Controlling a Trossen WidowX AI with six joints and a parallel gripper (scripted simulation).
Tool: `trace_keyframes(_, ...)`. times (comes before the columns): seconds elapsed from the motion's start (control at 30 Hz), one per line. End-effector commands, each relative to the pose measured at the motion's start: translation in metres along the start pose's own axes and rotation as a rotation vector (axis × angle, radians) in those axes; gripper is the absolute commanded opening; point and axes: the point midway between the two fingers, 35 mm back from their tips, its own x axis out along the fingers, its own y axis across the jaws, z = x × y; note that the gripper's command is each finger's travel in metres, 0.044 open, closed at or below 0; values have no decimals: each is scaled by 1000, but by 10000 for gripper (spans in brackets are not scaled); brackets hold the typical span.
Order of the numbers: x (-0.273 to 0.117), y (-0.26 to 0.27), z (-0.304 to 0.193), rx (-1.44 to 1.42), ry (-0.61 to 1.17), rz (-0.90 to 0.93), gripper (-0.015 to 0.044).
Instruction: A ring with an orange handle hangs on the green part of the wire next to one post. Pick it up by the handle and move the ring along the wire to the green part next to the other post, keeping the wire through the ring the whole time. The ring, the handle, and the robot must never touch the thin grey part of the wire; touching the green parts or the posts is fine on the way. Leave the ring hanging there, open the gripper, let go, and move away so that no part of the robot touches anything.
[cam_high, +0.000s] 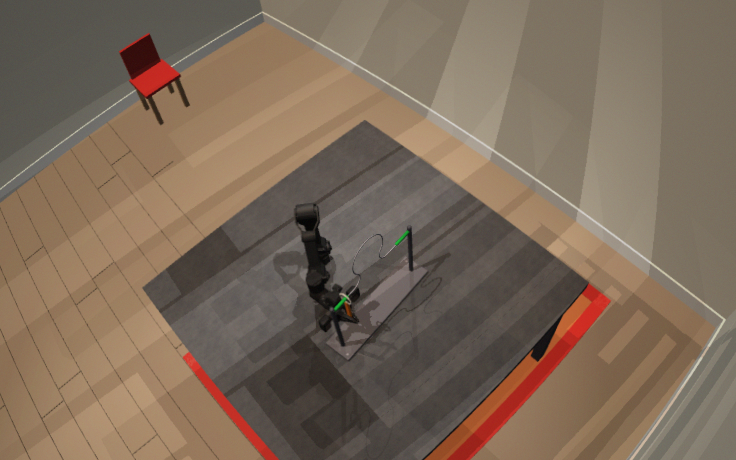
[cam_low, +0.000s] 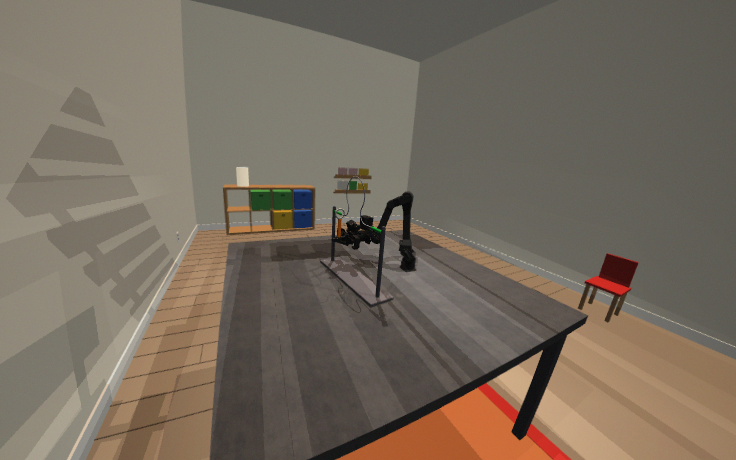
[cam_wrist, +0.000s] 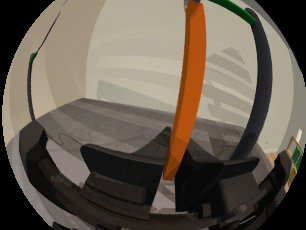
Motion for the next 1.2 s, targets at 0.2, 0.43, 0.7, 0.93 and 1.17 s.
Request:
trace_keyframes(0.2, -1, 11, 1, 6, 0, -3, -150)
trace_keyframes(0.43, -1, 19, 1, 12, 0, -3, -150)
trace_keyframes(0.7, -1, 29, 1, 32, 0, -3, -150)
trace_keyframes(0.93, -1, 41, 1, 75, 0, -3, -150)
trace_keyframes(1.17, -1, 56, 2, 144, 1, -2, -150)
